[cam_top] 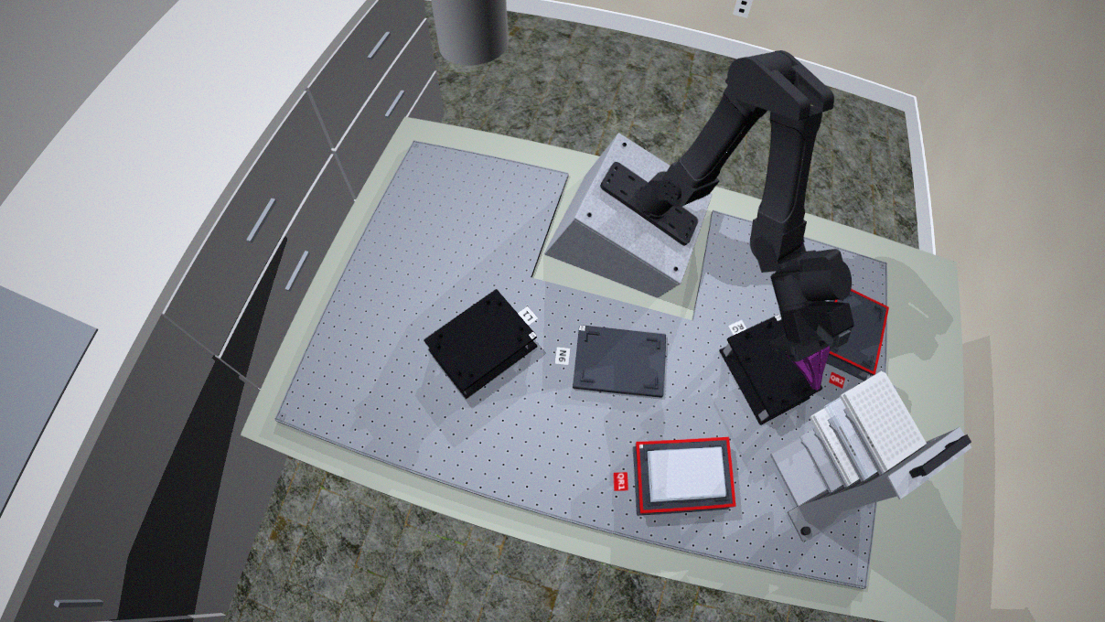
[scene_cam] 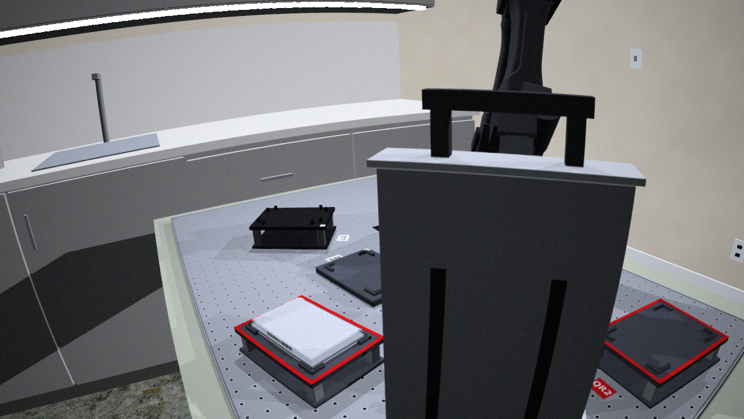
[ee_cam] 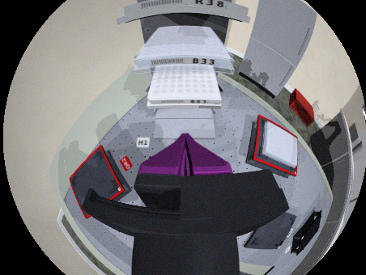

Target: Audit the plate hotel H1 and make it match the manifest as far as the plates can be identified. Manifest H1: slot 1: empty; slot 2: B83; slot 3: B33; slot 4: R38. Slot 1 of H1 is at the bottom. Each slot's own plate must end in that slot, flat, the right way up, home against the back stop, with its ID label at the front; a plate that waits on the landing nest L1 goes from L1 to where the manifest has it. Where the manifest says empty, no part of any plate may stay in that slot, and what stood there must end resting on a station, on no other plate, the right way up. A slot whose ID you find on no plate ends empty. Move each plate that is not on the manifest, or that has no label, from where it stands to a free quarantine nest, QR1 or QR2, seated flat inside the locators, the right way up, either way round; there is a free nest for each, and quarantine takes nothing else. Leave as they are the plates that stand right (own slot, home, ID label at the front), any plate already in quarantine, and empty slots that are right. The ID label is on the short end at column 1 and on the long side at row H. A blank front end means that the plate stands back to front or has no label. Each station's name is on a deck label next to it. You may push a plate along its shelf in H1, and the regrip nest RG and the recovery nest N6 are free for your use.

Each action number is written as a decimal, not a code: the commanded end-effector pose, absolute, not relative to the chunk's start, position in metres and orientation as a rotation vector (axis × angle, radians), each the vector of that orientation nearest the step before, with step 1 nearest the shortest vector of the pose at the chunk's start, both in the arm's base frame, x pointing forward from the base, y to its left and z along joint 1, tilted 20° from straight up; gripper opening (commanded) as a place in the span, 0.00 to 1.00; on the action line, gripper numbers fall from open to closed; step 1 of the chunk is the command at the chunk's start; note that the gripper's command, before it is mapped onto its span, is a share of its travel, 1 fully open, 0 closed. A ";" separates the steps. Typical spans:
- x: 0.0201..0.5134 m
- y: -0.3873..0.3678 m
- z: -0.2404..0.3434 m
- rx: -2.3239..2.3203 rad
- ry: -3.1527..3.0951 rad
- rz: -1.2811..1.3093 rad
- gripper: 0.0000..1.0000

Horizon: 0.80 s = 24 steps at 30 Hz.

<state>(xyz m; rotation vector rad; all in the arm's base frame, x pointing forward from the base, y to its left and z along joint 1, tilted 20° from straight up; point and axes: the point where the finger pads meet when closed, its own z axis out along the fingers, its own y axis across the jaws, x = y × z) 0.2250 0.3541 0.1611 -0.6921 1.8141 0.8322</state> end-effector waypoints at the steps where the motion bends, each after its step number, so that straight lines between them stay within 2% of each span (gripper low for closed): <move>1: 0.223 0.353 0.183 -0.655 1.757 0.862 0.00; 24: 0.199 0.324 0.163 -0.667 1.789 0.844 0.00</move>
